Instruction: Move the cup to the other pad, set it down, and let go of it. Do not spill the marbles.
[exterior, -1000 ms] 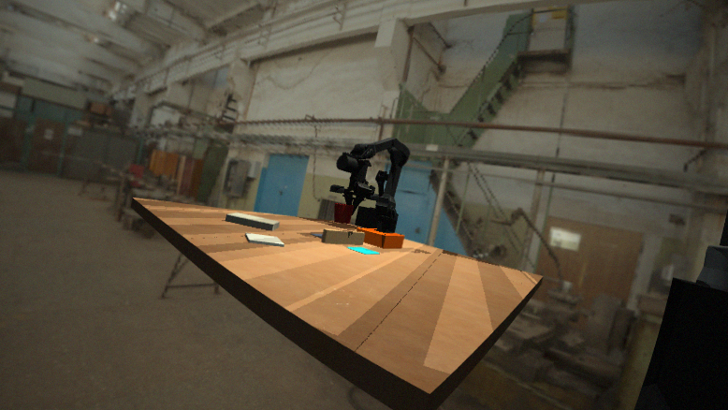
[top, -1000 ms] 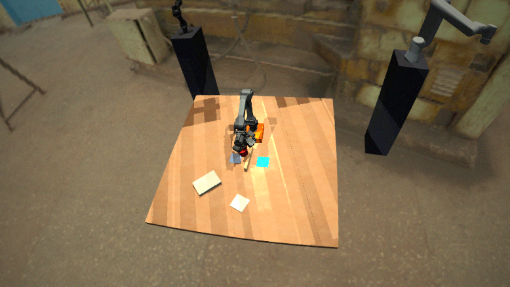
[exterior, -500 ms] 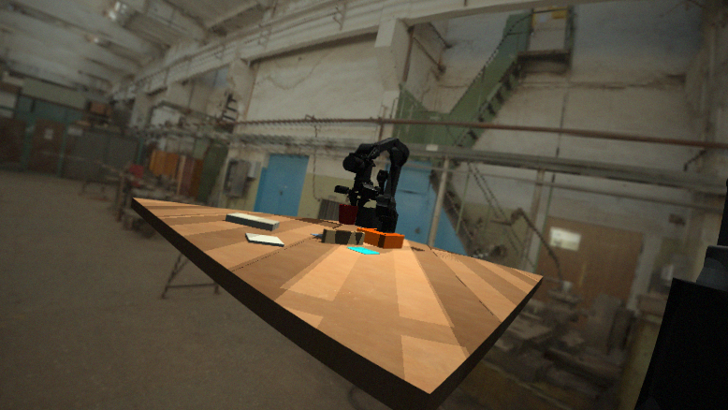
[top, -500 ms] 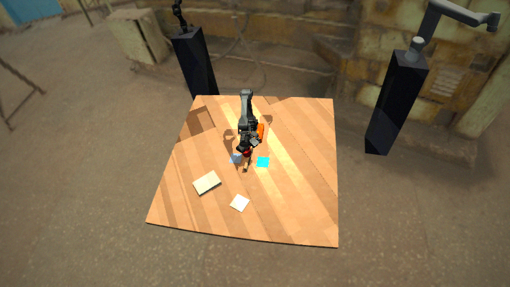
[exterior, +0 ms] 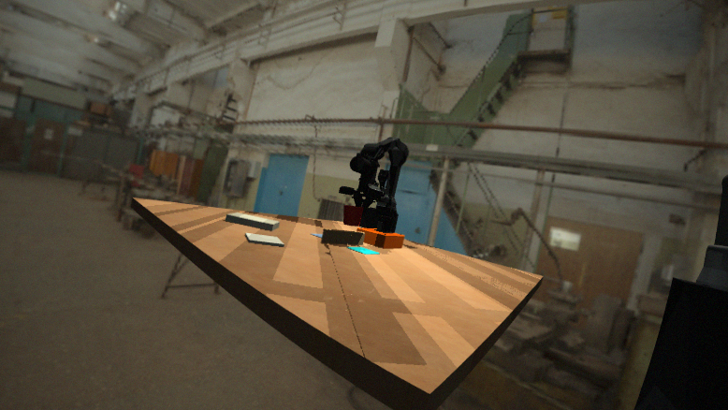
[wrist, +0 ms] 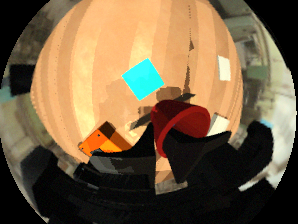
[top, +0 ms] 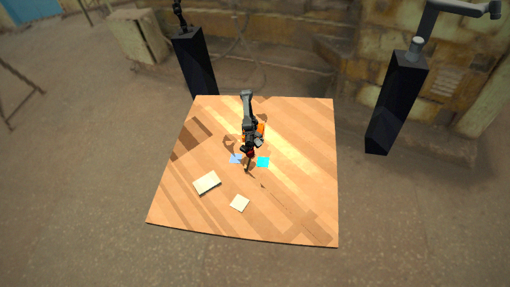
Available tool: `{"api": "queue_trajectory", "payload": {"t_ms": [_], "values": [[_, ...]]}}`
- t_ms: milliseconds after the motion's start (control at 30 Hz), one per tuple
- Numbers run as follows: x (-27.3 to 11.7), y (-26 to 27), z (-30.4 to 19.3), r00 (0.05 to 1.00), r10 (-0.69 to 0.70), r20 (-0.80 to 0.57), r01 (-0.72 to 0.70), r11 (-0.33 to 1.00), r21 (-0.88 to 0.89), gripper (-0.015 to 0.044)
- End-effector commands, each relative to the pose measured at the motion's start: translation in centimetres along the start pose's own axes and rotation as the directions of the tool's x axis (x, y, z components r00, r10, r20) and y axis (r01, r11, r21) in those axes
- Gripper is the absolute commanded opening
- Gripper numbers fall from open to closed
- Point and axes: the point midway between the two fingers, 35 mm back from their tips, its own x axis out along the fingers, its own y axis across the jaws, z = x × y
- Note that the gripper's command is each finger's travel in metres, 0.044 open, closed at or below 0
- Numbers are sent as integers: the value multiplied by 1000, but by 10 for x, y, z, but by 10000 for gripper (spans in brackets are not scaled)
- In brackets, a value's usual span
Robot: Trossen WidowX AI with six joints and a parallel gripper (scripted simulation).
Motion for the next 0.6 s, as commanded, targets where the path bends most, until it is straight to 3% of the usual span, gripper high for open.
{"api": "queue_trajectory", "payload": {"t_ms": [0,567], "values": [[-1,3,7,1000,-3,-2,3,1000,3,0],[-2,17,35,1000,-1,1,1,1000,4,0]]}}
